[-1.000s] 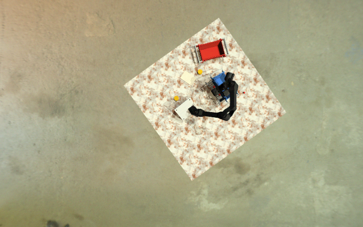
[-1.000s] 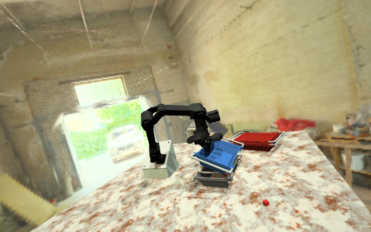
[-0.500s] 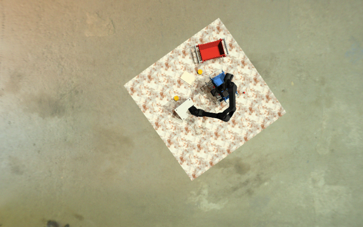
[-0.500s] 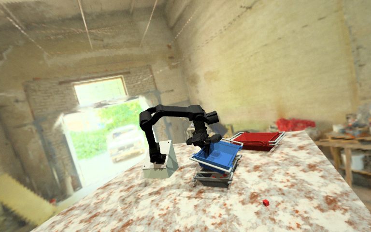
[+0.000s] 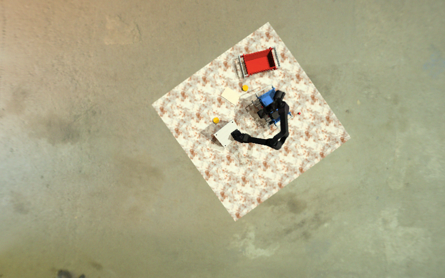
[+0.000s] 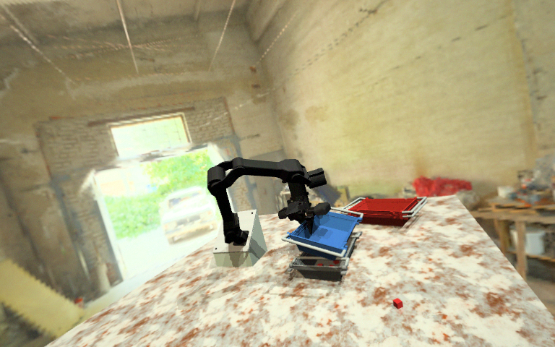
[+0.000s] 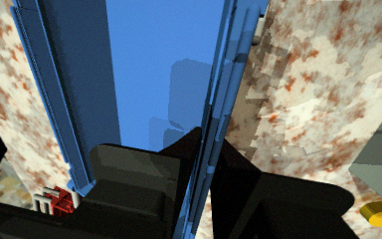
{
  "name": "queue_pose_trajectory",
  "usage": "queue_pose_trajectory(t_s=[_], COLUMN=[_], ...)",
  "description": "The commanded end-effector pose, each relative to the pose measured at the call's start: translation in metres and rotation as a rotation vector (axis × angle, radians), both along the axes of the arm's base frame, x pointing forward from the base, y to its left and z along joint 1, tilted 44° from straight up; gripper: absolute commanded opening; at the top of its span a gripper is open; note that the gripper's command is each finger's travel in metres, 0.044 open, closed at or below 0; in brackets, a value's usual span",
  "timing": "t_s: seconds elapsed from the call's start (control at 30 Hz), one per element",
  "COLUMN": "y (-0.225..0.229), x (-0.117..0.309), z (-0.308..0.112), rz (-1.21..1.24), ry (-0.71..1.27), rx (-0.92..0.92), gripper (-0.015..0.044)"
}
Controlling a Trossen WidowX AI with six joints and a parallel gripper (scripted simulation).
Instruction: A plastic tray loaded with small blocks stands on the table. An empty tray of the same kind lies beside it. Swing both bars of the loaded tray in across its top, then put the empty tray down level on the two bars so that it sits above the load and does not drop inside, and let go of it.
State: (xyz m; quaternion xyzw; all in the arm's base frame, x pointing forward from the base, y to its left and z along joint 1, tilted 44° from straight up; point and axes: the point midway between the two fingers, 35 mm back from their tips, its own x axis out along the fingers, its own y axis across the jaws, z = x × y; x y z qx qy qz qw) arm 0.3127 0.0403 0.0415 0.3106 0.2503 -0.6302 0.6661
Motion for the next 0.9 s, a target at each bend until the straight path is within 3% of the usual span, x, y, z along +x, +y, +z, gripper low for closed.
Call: queue_pose_trajectory(t_s=[0.0, 0.87], y=[-0.0044, -0.0109], x=[-0.0038, -0.0076], z=[-0.0033, -0.0107], rz=[-0.011, -0.011], ry=[0.017, 0.017], rx=[0.002, 0.002], gripper=[0.0000, 0.0000])
